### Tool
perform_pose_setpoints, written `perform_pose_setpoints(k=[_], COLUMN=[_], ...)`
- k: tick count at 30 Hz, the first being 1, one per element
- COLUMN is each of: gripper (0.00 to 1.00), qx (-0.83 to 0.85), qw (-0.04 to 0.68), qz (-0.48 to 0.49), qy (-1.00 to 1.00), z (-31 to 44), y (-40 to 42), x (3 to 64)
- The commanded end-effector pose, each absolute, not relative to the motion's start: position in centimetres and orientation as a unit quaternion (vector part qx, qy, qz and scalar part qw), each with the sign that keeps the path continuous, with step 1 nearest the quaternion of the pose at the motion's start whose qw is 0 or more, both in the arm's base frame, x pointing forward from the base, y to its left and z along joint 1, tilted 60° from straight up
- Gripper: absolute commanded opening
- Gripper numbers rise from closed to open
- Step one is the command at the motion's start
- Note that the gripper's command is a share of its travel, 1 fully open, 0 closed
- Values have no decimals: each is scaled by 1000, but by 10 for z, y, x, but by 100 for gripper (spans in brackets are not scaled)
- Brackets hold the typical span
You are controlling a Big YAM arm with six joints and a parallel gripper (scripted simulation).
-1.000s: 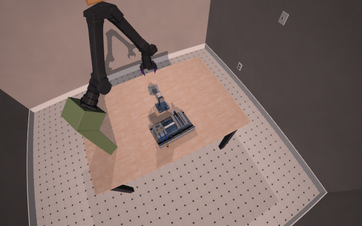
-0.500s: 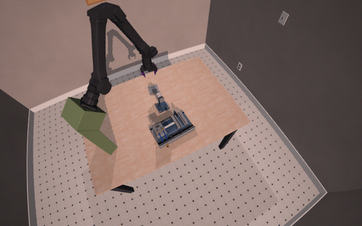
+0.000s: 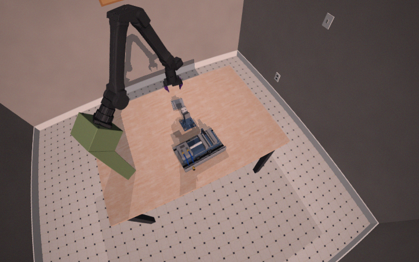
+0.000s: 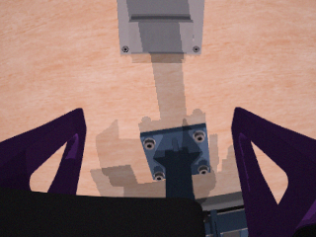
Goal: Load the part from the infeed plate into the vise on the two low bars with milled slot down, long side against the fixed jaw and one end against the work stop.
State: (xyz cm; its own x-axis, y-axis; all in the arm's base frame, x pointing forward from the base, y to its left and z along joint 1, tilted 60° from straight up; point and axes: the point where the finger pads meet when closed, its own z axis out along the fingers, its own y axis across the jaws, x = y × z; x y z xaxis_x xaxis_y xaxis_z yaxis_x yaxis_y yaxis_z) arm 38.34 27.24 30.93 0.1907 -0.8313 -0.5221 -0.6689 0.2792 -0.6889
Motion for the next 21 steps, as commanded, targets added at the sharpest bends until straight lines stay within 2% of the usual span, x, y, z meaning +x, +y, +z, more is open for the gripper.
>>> perform_pose_setpoints(k=[1, 21], gripper=[81, 81], qx=[-584, -586], qw=[504, 502], qz=[-85, -86], qy=[631, 630], z=[319, 294], y=[276, 296], x=[400, 431])
